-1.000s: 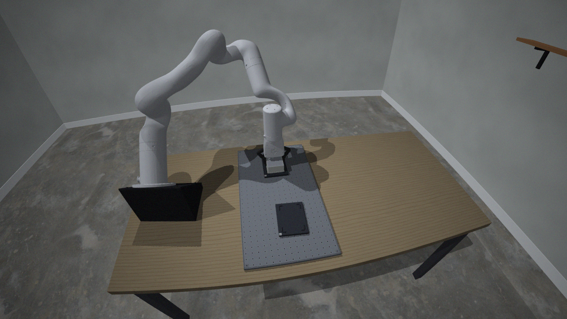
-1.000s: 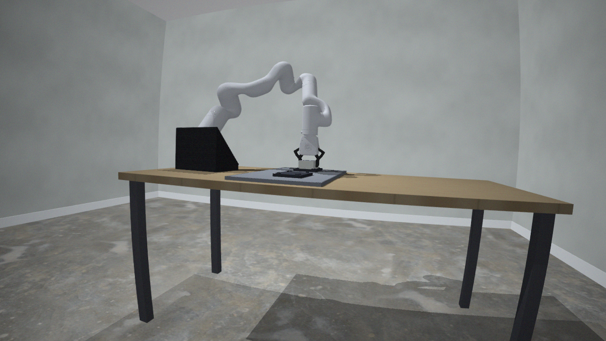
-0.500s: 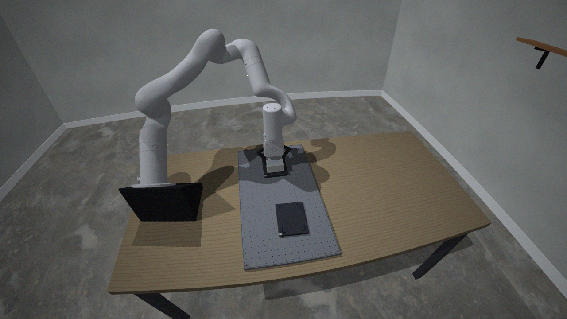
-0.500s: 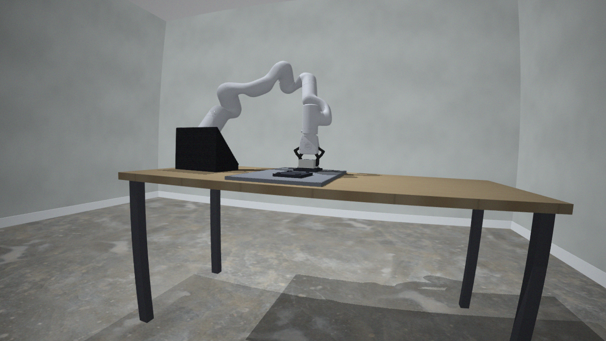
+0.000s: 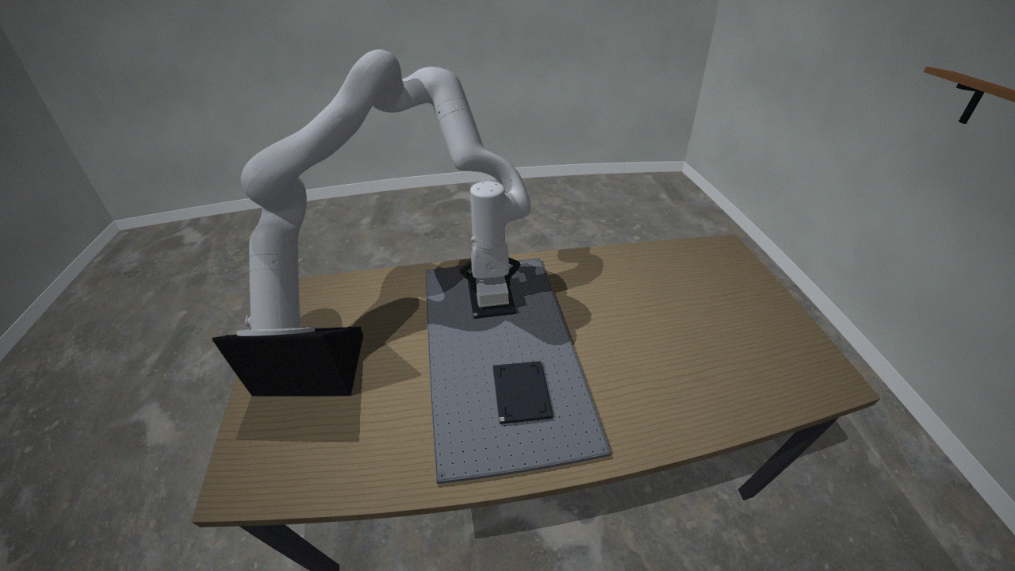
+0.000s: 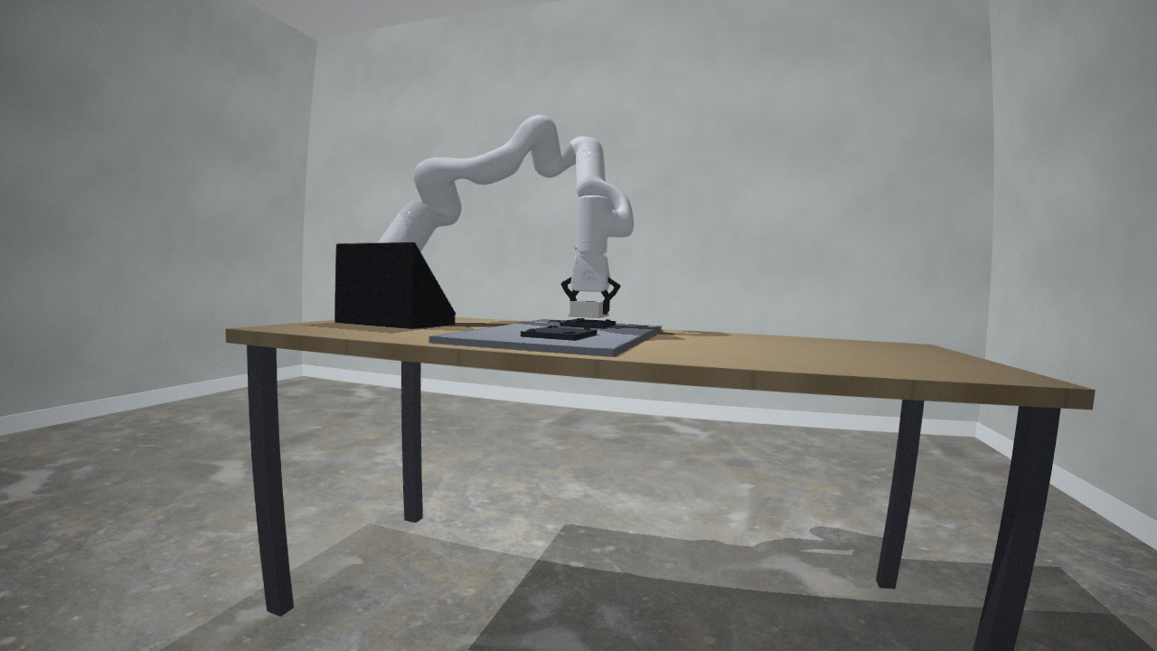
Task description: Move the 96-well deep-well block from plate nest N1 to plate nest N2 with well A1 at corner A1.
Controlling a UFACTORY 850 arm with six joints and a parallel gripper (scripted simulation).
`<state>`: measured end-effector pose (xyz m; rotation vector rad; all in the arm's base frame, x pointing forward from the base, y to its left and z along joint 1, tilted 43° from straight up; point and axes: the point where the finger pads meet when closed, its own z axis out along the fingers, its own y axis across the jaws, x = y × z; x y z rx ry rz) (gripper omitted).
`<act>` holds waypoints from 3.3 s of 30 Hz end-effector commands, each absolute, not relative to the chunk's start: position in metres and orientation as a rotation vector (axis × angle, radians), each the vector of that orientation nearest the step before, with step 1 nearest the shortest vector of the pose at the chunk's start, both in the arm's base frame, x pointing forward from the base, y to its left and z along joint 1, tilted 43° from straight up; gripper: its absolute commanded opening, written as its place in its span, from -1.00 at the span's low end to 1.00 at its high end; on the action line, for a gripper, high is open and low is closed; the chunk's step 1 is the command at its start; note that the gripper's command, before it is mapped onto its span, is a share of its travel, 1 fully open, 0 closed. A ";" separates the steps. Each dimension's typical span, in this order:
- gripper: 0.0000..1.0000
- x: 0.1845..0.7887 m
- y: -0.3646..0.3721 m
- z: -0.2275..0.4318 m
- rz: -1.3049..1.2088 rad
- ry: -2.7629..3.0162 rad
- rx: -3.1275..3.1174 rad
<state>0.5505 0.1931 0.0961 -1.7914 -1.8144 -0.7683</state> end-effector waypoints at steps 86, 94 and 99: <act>-1.00 0.551 0.118 0.128 -0.749 -1.759 -1.833; -1.00 0.553 0.104 0.114 -0.749 -1.759 -1.833; -1.00 0.555 0.091 0.103 -0.749 -1.759 -1.833</act>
